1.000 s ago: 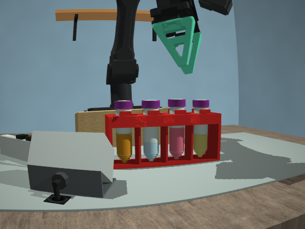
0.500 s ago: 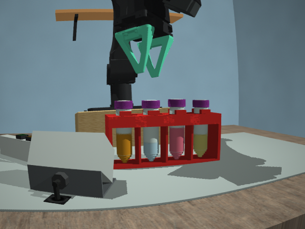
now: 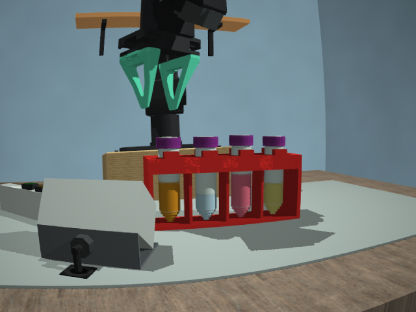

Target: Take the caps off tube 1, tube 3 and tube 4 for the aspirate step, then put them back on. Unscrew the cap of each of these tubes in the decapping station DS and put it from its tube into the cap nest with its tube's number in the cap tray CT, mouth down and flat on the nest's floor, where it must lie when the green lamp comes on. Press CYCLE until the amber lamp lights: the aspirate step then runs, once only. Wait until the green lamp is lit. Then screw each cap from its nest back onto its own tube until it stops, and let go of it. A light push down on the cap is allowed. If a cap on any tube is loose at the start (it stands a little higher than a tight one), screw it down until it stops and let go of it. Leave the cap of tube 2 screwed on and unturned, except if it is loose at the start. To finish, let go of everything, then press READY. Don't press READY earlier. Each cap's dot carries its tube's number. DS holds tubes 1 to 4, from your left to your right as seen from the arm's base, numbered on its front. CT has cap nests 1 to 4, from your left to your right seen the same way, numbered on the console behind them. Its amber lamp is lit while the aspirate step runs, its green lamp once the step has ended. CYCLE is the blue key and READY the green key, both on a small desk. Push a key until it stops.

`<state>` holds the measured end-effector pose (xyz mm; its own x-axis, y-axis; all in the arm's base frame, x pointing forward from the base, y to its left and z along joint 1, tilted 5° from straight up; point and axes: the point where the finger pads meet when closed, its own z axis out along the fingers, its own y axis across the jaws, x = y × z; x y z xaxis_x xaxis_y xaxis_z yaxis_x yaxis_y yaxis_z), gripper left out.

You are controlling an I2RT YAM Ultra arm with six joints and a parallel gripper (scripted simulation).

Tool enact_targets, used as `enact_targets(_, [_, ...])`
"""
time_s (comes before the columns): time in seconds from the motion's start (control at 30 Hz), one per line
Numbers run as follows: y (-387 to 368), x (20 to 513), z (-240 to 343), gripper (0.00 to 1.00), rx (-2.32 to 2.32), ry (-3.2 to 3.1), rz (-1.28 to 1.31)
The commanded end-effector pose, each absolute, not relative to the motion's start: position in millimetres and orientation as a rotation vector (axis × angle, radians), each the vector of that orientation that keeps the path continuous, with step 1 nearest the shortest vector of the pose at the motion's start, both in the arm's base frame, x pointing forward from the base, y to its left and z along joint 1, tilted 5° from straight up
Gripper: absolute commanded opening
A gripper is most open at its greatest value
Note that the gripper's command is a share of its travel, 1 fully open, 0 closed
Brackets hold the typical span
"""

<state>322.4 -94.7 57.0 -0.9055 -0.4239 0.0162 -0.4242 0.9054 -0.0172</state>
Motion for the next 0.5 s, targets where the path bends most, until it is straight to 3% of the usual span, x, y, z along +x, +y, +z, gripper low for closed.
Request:
enact_targets(0.0, [-103, 311, 62, 0.49, 0.595, -3.069, 0.037])
enact_targets(0.23, [-123, 264, 59, 0.49, 0.470, -3.060, 0.028])
enact_targets(0.47, [-124, 264, 59, 0.49, 0.347, -3.048, 0.018])
